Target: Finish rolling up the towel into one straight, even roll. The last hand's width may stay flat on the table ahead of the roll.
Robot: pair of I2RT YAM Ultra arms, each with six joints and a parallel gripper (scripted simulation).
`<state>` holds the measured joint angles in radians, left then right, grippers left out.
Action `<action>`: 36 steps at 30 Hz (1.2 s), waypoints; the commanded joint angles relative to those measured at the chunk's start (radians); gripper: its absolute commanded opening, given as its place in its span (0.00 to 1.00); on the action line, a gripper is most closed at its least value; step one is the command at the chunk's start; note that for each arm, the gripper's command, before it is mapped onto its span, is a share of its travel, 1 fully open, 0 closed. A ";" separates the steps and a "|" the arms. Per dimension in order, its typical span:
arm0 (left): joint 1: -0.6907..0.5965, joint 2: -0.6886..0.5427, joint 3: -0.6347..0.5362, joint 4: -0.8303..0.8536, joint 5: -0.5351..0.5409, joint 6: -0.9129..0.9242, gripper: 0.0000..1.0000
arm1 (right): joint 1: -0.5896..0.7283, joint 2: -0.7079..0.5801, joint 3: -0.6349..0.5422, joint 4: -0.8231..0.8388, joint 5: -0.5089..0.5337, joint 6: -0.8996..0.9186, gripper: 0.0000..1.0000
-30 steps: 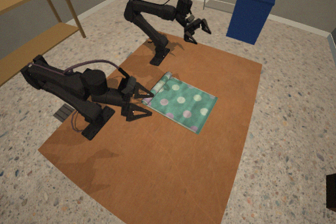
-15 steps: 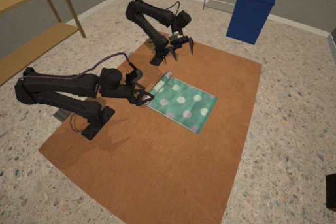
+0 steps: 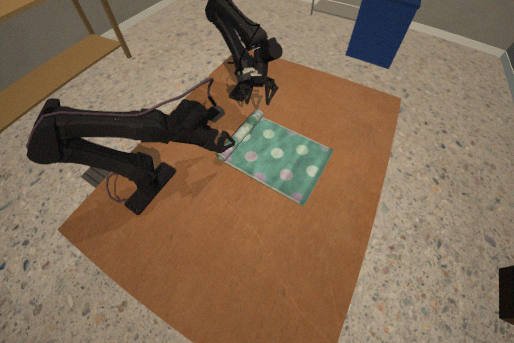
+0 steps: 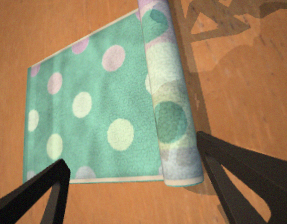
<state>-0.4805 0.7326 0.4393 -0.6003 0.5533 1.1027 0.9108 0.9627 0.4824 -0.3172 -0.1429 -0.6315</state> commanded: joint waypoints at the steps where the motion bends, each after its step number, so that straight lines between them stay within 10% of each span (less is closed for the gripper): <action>1: -0.061 0.030 -0.019 -0.001 -0.051 0.002 0.98 | 0.037 0.054 -0.006 0.058 0.019 -0.009 0.98; 36: -0.094 0.171 -0.238 0.351 -0.069 -0.009 0.98 | 0.054 0.088 -0.002 0.076 0.022 -0.010 0.98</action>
<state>-0.5636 0.8875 0.2119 -0.3199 0.4797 1.1015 0.9546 1.0397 0.4824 -0.2672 -0.1234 -0.6380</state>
